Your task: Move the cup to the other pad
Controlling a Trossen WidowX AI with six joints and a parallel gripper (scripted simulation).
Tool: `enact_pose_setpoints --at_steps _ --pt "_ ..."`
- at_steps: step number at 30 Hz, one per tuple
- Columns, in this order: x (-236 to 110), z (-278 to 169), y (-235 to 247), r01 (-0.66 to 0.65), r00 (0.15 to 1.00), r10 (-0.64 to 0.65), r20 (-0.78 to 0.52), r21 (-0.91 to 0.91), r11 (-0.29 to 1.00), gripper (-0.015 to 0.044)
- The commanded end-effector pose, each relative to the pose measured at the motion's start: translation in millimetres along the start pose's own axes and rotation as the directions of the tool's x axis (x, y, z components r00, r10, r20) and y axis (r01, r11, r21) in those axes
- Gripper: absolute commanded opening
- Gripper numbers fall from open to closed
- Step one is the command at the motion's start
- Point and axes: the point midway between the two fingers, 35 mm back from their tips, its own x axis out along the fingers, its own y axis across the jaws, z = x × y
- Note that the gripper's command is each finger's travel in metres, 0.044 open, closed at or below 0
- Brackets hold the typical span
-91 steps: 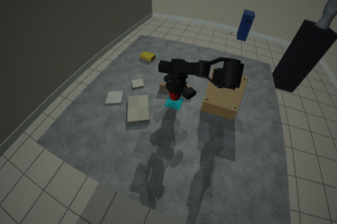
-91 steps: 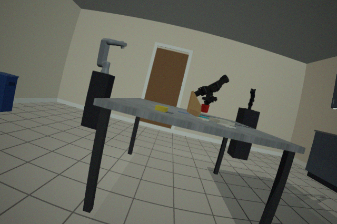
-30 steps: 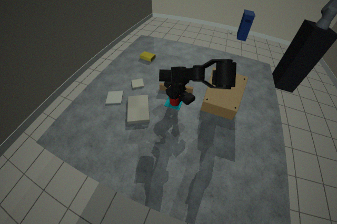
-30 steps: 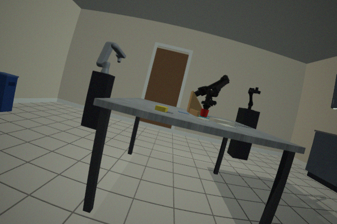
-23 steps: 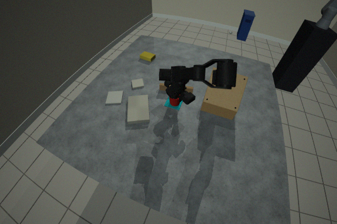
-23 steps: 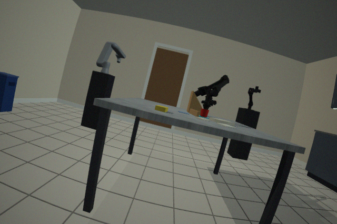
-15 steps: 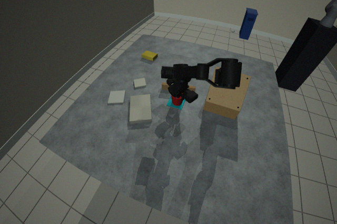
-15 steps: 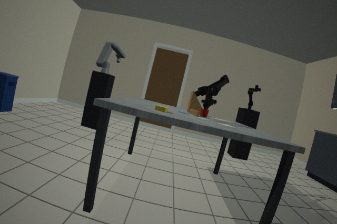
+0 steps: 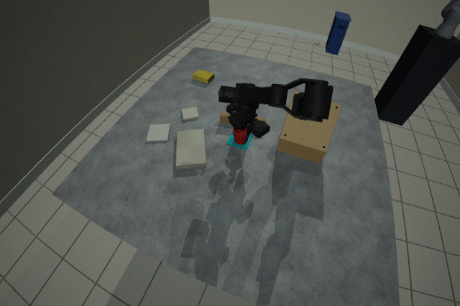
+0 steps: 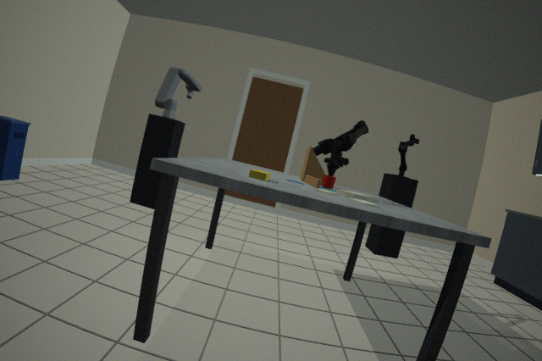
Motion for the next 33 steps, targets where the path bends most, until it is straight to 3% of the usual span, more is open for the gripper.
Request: enact_pose_setpoints --at_steps 1,22,33 --pt "-4 1 -1 0.002 1.0 -0.002 0.005 -0.006 1.0 0.0128" --pt "-24 -2 -1 0.001 1.0 -0.001 0.007 -0.003 1.0 0.0128" --pt "-24 -3 -1 0.002 1.0 -0.002 0.001 0.001 1.0 0.0416"
